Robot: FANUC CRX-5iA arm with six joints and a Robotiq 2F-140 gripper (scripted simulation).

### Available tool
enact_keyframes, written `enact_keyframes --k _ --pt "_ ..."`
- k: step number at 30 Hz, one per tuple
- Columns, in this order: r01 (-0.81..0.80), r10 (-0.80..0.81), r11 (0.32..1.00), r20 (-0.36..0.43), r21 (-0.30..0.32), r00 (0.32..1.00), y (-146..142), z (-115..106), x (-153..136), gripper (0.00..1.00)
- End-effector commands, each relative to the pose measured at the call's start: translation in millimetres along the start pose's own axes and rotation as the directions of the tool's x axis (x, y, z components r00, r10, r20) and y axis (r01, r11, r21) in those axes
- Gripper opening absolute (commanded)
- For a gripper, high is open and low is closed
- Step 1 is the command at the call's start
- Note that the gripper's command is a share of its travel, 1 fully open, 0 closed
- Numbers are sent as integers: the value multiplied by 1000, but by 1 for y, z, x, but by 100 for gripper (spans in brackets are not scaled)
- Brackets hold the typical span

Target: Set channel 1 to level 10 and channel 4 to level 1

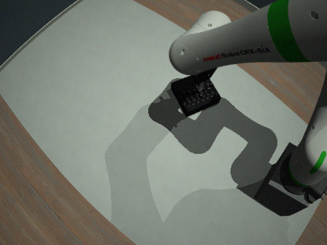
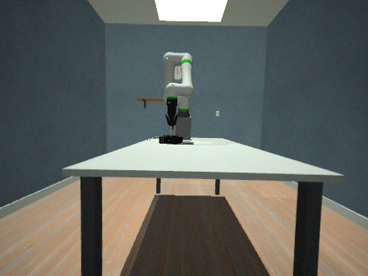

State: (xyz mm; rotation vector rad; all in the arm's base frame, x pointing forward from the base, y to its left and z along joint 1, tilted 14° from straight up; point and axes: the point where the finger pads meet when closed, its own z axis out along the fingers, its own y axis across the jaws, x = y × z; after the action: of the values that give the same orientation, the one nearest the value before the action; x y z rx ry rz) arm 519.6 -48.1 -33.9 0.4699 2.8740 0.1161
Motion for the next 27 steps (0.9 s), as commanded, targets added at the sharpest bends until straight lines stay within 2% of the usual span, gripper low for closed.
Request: enact_keyframes --k 1,6,20,21,27 --pt "0 0 1000 0 0 1000 0 -8 0 0" --pt "0 0 1000 0 0 1000 0 -16 0 0" --pt "0 0 1000 0 0 1000 0 -17 0 0" --pt "0 0 1000 0 0 1000 0 -17 0 100" --pt "0 0 1000 0 0 1000 0 -22 0 100"
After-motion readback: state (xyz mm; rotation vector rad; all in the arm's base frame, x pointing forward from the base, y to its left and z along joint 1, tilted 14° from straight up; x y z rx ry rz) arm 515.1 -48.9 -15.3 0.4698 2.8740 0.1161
